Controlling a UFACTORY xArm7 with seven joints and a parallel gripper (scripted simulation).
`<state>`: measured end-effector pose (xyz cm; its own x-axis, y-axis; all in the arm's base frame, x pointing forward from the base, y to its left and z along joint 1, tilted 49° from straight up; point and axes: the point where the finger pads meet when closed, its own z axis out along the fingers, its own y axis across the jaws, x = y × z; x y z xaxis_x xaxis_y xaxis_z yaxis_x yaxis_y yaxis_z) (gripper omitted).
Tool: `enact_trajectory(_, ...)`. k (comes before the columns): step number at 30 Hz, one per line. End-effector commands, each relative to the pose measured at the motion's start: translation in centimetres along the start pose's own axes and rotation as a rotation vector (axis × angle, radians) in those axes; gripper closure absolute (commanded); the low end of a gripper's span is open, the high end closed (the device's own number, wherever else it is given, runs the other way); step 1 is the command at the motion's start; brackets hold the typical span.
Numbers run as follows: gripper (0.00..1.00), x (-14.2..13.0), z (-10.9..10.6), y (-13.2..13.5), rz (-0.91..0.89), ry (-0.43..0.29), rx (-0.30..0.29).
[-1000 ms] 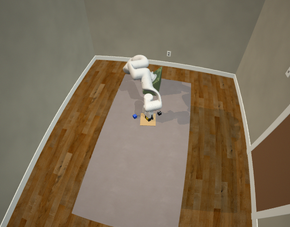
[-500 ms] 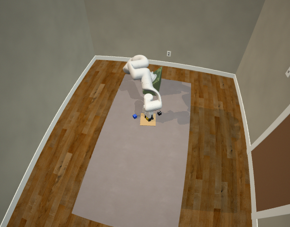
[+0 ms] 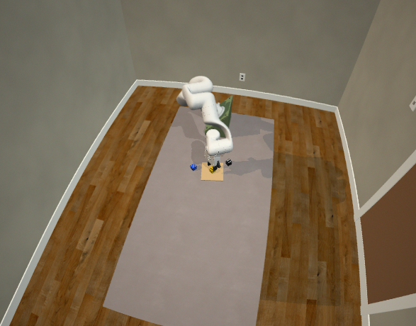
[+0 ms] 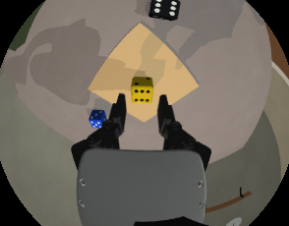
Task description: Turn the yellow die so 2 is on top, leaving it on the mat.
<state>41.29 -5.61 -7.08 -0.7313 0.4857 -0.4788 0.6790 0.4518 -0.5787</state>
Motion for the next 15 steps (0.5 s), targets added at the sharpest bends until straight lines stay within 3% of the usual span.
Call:
enact_trajectory(1,0.53,0.0,-3.0,0.1,0.000,-0.001,-0.003)
enact_trajectory(14,0.53,0.0,-5.2,0.1,0.000,-0.001,-0.003)
enact_trajectory(15,0.00,0.0,-5.2,0.1,0.000,-0.001,-0.003)
